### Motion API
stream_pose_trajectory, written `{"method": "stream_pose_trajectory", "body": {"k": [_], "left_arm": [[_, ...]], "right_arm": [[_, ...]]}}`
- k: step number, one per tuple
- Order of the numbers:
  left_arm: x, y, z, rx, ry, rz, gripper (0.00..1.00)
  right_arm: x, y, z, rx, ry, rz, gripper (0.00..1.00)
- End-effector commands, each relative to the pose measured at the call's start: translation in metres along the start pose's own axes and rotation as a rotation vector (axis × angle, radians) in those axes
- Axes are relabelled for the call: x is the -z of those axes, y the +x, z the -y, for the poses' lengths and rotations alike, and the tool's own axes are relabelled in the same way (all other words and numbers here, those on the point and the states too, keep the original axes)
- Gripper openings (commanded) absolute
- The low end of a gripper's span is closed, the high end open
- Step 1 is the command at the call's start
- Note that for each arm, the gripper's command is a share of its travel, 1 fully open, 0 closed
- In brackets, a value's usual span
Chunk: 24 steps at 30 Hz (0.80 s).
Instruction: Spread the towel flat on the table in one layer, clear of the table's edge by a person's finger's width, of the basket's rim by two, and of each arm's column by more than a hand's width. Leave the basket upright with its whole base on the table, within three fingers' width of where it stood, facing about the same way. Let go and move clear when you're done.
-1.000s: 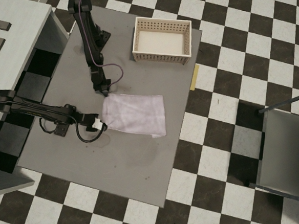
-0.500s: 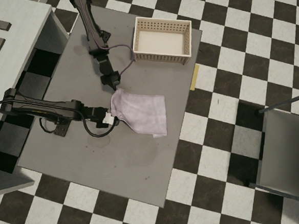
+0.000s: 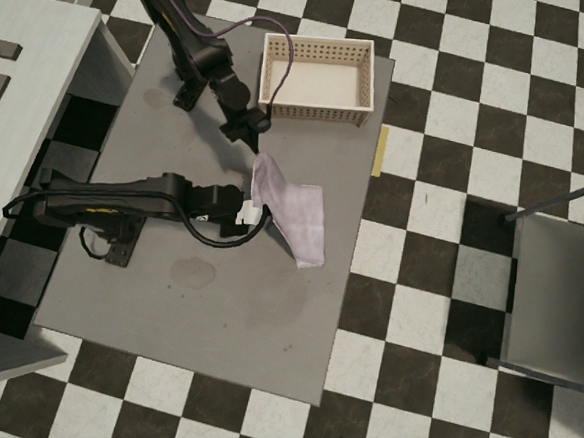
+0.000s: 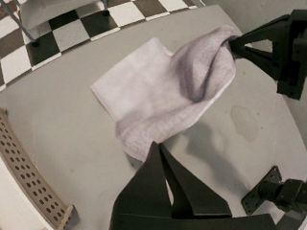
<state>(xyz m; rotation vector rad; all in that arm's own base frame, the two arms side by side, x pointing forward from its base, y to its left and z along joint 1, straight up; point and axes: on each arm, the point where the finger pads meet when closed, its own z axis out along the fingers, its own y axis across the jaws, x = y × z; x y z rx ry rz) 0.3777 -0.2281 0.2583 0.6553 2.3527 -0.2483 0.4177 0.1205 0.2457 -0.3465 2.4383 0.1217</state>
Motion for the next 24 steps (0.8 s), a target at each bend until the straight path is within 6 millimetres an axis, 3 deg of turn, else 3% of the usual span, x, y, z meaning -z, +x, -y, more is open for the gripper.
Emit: {"method": "stream_pose_trajectory", "body": {"k": [1, 2, 3, 5, 6, 7, 8, 9, 10, 13, 14, 15, 16, 18, 19, 24], "left_arm": [[0.015, -0.011, -0.03, 0.05, -0.052, -0.078, 0.0], [0.015, -0.011, -0.03, 0.05, -0.052, -0.078, 0.0], [0.031, -0.036, -0.052, 0.082, -0.08, -0.009, 0.0], [0.031, -0.036, -0.052, 0.085, -0.084, -0.007, 0.0], [0.046, -0.061, -0.072, 0.095, -0.092, 0.072, 0.0], [0.065, -0.072, -0.074, 0.115, -0.126, 0.181, 0.0], [0.064, -0.068, -0.074, 0.116, -0.125, 0.163, 0.0], [0.063, -0.092, -0.094, 0.115, -0.132, 0.224, 0.0], [0.068, -0.084, -0.095, 0.14, -0.161, 0.264, 0.0], [0.068, -0.084, -0.095, 0.14, -0.161, 0.264, 0.0], [0.067, -0.085, -0.086, 0.123, -0.146, 0.264, 0.0], [0.078, -0.115, -0.114, 0.134, -0.174, 0.348, 0.0], [0.098, -0.119, -0.115, 0.152, -0.201, 0.412, 0.0], [0.098, -0.119, -0.115, 0.151, -0.201, 0.412, 0.0], [0.092, -0.137, -0.134, 0.15, -0.221, 0.453, 0.0], [0.092, -0.137, -0.132, 0.16, -0.227, 0.472, 0.0]], "right_arm": [[0.014, -0.032, -0.009, 0.011, -0.013, -0.029, 0.0], [0.014, -0.033, -0.009, 0.011, -0.013, -0.029, 0.0], [0.021, -0.069, -0.013, 0.012, -0.012, 0.054, 0.0], [0.021, -0.069, -0.015, 0.02, -0.021, 0.088, 0.0], [0.028, -0.105, -0.018, 0.016, -0.017, 0.171, 0.0], [0.048, -0.117, -0.02, 0.026, -0.031, 0.313, 0.0], [0.035, -0.104, -0.019, 0.027, -0.029, 0.27, 0.0], [0.037, -0.147, -0.023, 0.02, -0.026, 0.361, 0.0], [0.042, -0.139, -0.024, 0.031, -0.035, 0.419, 0.0], [0.042, -0.139, -0.021, 0.027, -0.029, 0.419, 0.0], [0.023, -0.135, -0.013, 0.018, -0.012, 0.383, 0.0], [0.044, -0.18, -0.028, 0.029, -0.034, 0.509, 0.0], [0.044, -0.18, -0.028, 0.031, -0.035, 0.53, 0.0], [0.044, -0.18, -0.024, 0.026, -0.029, 0.53, 0.0], [0.051, -0.211, -0.032, 0.028, -0.041, 0.614, 0.0], [0.051, -0.211, -0.021, 0.019, -0.026, 0.664, 0.0]]}}
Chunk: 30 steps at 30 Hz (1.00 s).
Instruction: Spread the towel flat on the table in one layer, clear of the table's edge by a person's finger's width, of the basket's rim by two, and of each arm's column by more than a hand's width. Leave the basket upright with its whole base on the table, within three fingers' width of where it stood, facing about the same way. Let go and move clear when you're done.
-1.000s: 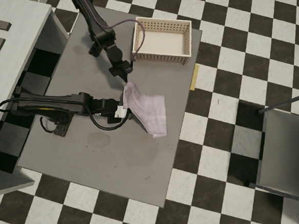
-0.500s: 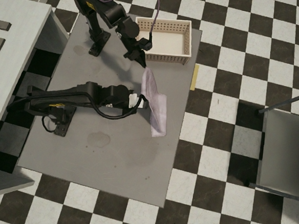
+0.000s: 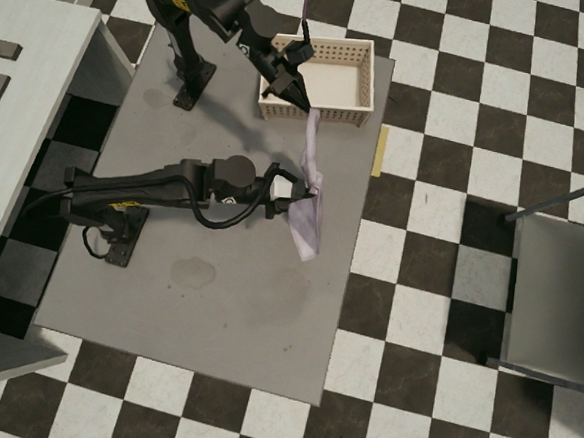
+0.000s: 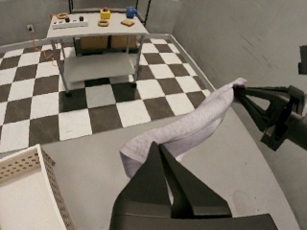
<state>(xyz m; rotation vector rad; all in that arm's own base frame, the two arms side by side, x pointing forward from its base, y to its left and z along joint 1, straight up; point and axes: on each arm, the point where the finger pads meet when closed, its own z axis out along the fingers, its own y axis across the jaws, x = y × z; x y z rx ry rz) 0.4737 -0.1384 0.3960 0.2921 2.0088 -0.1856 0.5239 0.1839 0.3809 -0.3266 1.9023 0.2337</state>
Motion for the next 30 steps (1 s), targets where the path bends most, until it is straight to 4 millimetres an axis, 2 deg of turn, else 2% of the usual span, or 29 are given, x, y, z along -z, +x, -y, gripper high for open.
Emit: {"method": "stream_pose_trajectory", "body": {"k": [1, 2, 6, 7, 8, 11, 12, 13, 14, 17, 18, 19, 23, 24, 30], "left_arm": [[0.002, -0.048, -0.022, 0.011, -0.045, 0.152, 0.0], [0.002, -0.048, -0.023, 0.02, -0.053, 0.171, 0.0], [0.002, -0.048, -0.023, 0.02, -0.053, 0.171, 0.0], [0.002, -0.048, -0.022, 0.019, -0.052, 0.171, 0.0], [0.003, -0.07, -0.036, 0.023, -0.076, 0.252, 0.0], [0.003, -0.07, -0.036, 0.026, -0.078, 0.26, 0.0], [0.001, -0.083, -0.048, 0.032, -0.097, 0.251, 0.0], [0.001, -0.083, -0.048, 0.032, -0.097, 0.251, 0.0], [0.001, -0.082, -0.048, 0.032, -0.097, 0.251, 0.0], [0.001, -0.083, -0.045, 0.031, -0.093, 0.251, 0.0], [0.001, -0.098, -0.057, 0.037, -0.113, 0.265, 0.0], [0.001, -0.098, -0.057, 0.037, -0.113, 0.265, 0.0], [0.001, -0.098, -0.057, 0.037, -0.113, 0.265, 0.0], [0.001, -0.109, -0.064, 0.04, -0.124, 0.276, 0.0], [0.001, -0.116, -0.068, 0.042, -0.131, 0.283, 0.0]], "right_arm": [[-0.007, -0.067, -0.004, 0.003, 0.009, 0.211, 0.0], [-0.016, -0.048, -0.001, 0.004, 0.011, 0.247, 0.0], [-0.016, -0.048, 0.003, 0.002, 0.017, 0.247, 0.0], [-0.007, -0.067, 0.004, 0.002, 0.019, 0.289, 0.0], [-0.015, -0.091, -0.006, 0.004, 0.003, 0.373, 0.0], [-0.015, -0.091, 0.001, 0.002, 0.014, 0.424, 0.0], [-0.022, -0.112, -0.008, 0.003, 0.0, 0.508, 0.0], [-0.022, -0.112, -0.004, 0.001, 0.004, 0.586, 0.0], [-0.033, -0.094, -0.003, 0.001, 0.006, 0.557, 0.0], [-0.024, -0.108, -0.002, 0.001, 0.008, 0.59, 0.0], [-0.027, -0.128, -0.01, 0.001, -0.004, 0.682, 0.0], [-0.027, -0.128, -0.008, 0.0, -0.002, 0.727, 0.0], [-0.027, -0.128, -0.005, 0.0, 0.003, 0.727, 0.0], [-0.031, -0.14, -0.01, -0.001, -0.006, 0.81, 0.0], [-0.034, -0.148, -0.006, -0.001, 0.0, 0.878, 0.0]]}}
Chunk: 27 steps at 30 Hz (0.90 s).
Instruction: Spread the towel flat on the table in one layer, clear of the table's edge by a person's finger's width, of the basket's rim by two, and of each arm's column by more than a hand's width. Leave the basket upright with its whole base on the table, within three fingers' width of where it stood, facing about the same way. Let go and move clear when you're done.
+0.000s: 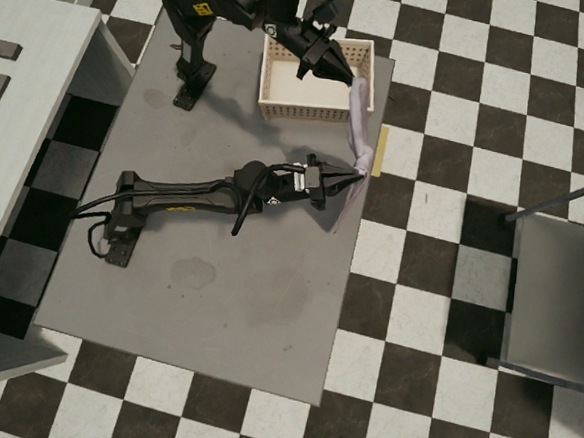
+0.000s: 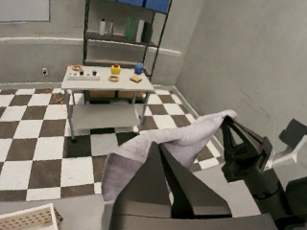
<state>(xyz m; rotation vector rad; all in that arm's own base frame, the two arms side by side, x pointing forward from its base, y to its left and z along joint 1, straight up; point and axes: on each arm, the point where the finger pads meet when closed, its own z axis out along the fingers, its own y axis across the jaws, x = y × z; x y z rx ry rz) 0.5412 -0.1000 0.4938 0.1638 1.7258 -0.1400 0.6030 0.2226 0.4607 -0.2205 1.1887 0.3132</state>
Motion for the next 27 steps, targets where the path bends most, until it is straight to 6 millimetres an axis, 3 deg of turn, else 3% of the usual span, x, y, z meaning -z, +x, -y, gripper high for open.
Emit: {"method": "stream_pose_trajectory", "body": {"k": [1, 10, 11, 15, 16, 27], "left_arm": [[0.004, -0.006, -0.013, 0.007, -0.036, -0.01, 0.0], [0.01, -0.009, -0.014, 0.007, -0.038, 0.012, 0.0], [0.01, -0.009, -0.014, 0.007, -0.038, 0.012, 0.0], [0.009, -0.003, -0.014, 0.007, -0.038, 0.012, 0.0], [0.008, 0.004, -0.014, 0.007, -0.038, 0.012, 0.0], [0.004, 0.024, -0.014, 0.007, -0.038, 0.012, 0.0]], "right_arm": [[-0.012, -0.046, 0.004, -0.001, 0.02, 0.158, 0.0], [-0.014, -0.038, 0.003, -0.002, 0.019, 0.133, 0.0], [-0.011, -0.051, 0.003, -0.002, 0.019, 0.152, 0.0], [-0.007, -0.056, 0.003, -0.002, 0.019, 0.144, 0.0], [-0.004, -0.028, 0.003, -0.002, 0.019, 0.075, 0.0], [0.004, -0.009, 0.003, -0.001, 0.019, -0.002, 0.0]]}}
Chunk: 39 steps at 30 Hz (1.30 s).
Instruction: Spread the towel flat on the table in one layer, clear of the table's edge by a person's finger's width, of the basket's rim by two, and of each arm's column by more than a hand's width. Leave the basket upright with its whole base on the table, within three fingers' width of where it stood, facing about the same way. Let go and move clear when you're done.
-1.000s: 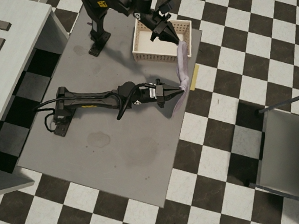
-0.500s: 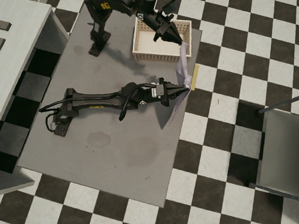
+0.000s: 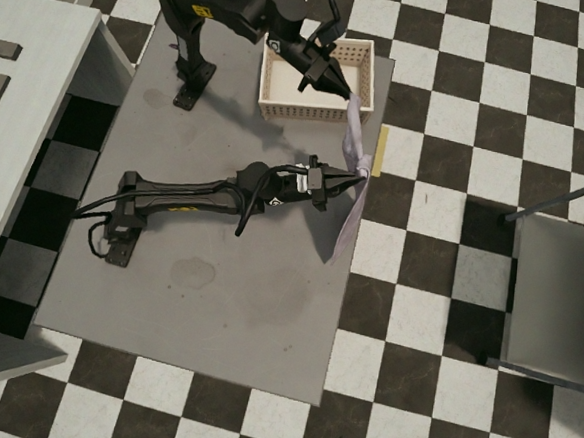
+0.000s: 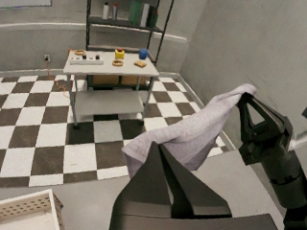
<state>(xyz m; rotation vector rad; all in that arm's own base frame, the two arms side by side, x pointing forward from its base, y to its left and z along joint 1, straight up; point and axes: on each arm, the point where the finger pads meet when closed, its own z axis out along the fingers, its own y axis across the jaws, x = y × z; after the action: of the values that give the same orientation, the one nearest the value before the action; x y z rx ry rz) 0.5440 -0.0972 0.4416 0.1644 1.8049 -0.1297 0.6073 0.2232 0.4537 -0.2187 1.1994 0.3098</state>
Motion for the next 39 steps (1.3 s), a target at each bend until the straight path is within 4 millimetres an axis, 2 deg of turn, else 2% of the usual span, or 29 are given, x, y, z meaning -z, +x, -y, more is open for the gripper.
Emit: {"method": "stream_pose_trajectory", "body": {"k": [1, 2, 3, 6, 7, 8, 9, 39], "left_arm": [[0.017, -0.026, -0.011, 0.007, -0.031, 0.091, 0.0], [0.017, -0.026, -0.011, 0.007, -0.031, 0.091, 0.0], [0.016, -0.021, -0.011, 0.007, -0.031, 0.091, 0.0], [0.015, -0.02, -0.011, 0.007, -0.031, 0.091, 0.0], [0.015, -0.02, -0.011, 0.007, -0.031, 0.091, 0.0], [0.023, -0.036, -0.011, 0.007, -0.031, 0.128, 0.0], [0.024, -0.038, -0.011, 0.007, -0.031, 0.133, 0.0], [0.023, -0.032, -0.011, 0.007, -0.031, 0.113, 0.0]], "right_arm": [[0.004, -0.024, 0.002, -0.002, 0.015, 0.024, 0.0], [0.004, -0.029, 0.002, -0.002, 0.015, 0.035, 0.0], [0.007, -0.013, 0.002, -0.002, 0.015, -0.007, 0.0], [0.007, -0.011, 0.002, -0.001, 0.015, -0.013, 0.0], [0.007, -0.016, 0.002, -0.001, 0.015, 0.0, 0.0], [0.006, -0.023, 0.002, -0.001, 0.015, 0.018, 0.0], [0.006, -0.024, 0.002, -0.001, 0.015, 0.02, 0.0], [0.006, -0.023, 0.002, -0.001, 0.015, 0.02, 0.0]]}}
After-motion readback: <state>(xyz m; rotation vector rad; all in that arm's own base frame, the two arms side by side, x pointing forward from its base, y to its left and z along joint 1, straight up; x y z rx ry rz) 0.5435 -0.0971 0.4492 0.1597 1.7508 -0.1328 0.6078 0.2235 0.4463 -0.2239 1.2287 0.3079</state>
